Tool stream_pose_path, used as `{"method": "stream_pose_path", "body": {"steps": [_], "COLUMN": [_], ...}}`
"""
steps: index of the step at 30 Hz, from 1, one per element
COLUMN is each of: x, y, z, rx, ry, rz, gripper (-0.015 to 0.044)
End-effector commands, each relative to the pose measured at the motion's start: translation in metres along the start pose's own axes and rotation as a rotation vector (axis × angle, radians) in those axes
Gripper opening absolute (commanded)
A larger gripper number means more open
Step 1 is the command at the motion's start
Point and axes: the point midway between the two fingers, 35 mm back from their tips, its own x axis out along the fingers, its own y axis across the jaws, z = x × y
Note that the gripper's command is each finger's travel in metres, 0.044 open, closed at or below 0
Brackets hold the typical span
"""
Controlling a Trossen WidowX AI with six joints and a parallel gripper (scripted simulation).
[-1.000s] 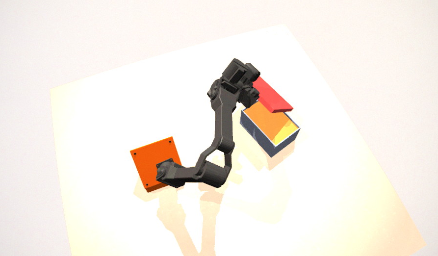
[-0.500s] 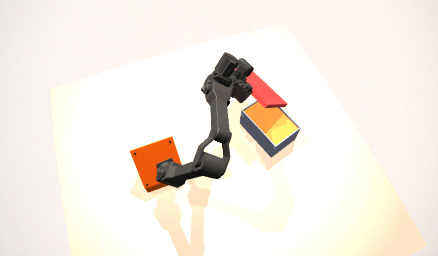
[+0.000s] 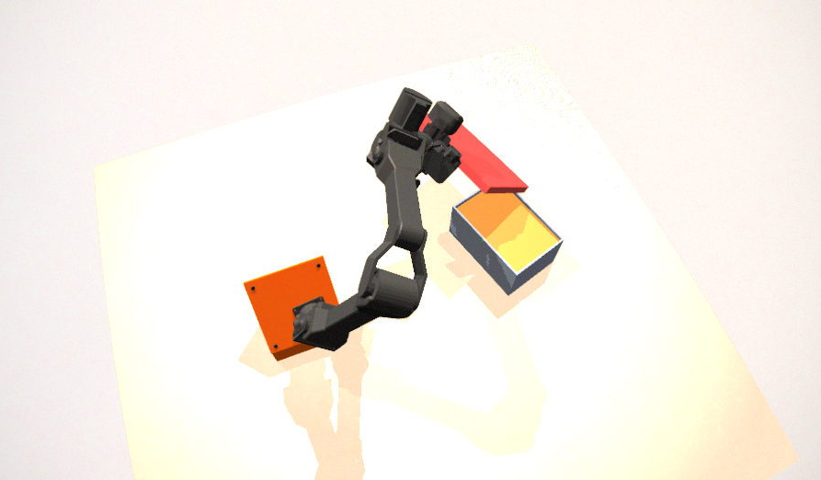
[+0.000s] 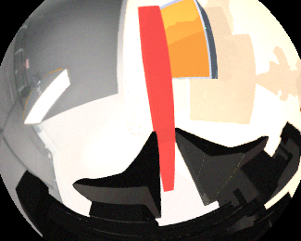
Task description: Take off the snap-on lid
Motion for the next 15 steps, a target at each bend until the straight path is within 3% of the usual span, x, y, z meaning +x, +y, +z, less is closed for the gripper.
{"method": "stream_pose_path", "body": {"steps": [1, 15], "x": [-0.002, -0.005], "y": [0.002, 0.0], "z": [-0.008, -0.036], "rx": [0.009, 0.011], "ry": [-0.003, -0.001], "rz": [0.007, 0.007], "gripper": [0.0, 0.0]}}
